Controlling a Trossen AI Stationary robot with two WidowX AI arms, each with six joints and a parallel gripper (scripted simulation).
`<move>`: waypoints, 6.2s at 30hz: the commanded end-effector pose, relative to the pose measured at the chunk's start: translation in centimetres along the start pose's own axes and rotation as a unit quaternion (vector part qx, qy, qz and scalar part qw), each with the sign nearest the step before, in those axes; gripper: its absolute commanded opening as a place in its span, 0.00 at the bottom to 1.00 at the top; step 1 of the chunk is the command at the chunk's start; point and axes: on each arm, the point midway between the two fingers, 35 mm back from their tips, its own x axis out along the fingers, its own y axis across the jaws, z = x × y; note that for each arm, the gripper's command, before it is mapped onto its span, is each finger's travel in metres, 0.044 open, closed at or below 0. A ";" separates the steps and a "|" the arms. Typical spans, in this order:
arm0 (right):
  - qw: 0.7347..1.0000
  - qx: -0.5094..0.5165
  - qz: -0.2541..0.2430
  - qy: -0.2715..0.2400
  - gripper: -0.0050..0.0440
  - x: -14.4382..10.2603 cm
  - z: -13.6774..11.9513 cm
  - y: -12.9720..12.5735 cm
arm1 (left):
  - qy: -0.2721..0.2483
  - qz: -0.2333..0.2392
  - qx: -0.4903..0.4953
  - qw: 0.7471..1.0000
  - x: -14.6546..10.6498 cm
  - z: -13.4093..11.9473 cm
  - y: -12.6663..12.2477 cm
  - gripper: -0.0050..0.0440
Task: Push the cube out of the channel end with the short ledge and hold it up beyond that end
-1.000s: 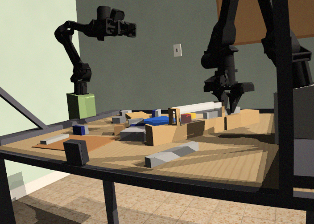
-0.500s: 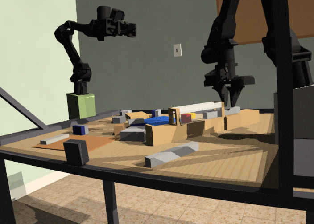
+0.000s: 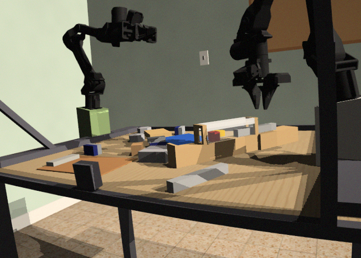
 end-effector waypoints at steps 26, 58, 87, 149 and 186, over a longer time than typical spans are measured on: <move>0.999 0.039 -0.010 -0.002 0.41 -0.8 1.1 -0.8 | -0.010 -0.001 0.001 1.000 -0.1 0.8 0.0 0.10; 0.930 0.367 0.006 0.005 0.41 -3.1 9.2 -1.8 | -0.010 -0.001 0.001 1.000 -0.1 0.8 0.0 0.10; 0.787 0.617 0.006 0.009 0.41 -5.7 16.4 -0.4 | -0.010 -0.001 0.001 1.000 -0.1 0.8 0.0 0.10; 0.234 0.972 -0.004 0.005 0.41 3.5 29.4 10.7 | -0.010 -0.001 0.001 1.000 -0.1 0.8 0.0 0.10; 0.103 0.995 0.006 0.000 0.41 5.3 31.1 13.8 | -0.010 -0.001 0.001 1.000 -0.1 0.8 0.0 0.10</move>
